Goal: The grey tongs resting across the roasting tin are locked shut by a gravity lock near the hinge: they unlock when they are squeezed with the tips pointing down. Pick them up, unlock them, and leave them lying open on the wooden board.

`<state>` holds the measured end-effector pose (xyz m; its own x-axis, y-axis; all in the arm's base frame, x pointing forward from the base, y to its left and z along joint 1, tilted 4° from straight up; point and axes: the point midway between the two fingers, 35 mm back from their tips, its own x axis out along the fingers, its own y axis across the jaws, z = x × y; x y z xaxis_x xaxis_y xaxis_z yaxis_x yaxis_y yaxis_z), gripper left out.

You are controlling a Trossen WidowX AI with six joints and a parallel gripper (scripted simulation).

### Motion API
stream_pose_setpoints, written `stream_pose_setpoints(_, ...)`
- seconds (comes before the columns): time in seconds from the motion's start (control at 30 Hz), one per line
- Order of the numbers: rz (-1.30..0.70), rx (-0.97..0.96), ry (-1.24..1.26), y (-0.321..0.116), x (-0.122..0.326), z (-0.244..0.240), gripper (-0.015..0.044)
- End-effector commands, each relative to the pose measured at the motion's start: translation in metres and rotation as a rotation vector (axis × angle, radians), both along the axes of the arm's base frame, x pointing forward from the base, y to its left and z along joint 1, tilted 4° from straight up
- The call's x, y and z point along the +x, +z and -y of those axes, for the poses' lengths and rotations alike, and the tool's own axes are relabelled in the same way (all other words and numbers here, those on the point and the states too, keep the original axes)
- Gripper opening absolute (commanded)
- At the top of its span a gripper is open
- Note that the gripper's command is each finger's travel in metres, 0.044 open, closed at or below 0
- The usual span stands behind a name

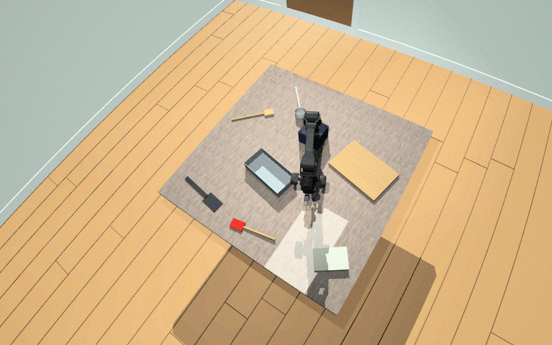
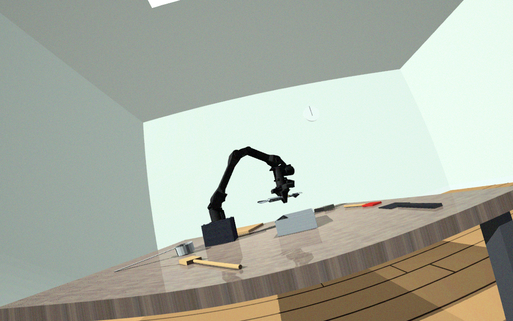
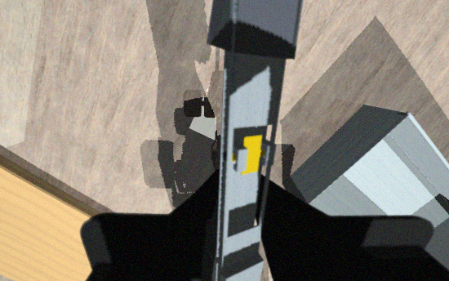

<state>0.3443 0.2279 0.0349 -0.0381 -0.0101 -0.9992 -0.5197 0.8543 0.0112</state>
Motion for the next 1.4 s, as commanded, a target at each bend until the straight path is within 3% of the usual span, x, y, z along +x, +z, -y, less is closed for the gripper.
stream_pose_setpoints(0.0, 0.008, 0.014, 0.052, 0.009, -0.016, -0.021, -0.0150)
stream_pose_setpoints(0.5, 0.004, 0.021, 0.192, 0.013, -0.059, -0.064, -0.0150)
stream_pose_setpoints(1.37, -0.008, 0.047, 0.591, 0.021, -0.215, -0.145, -0.0150)
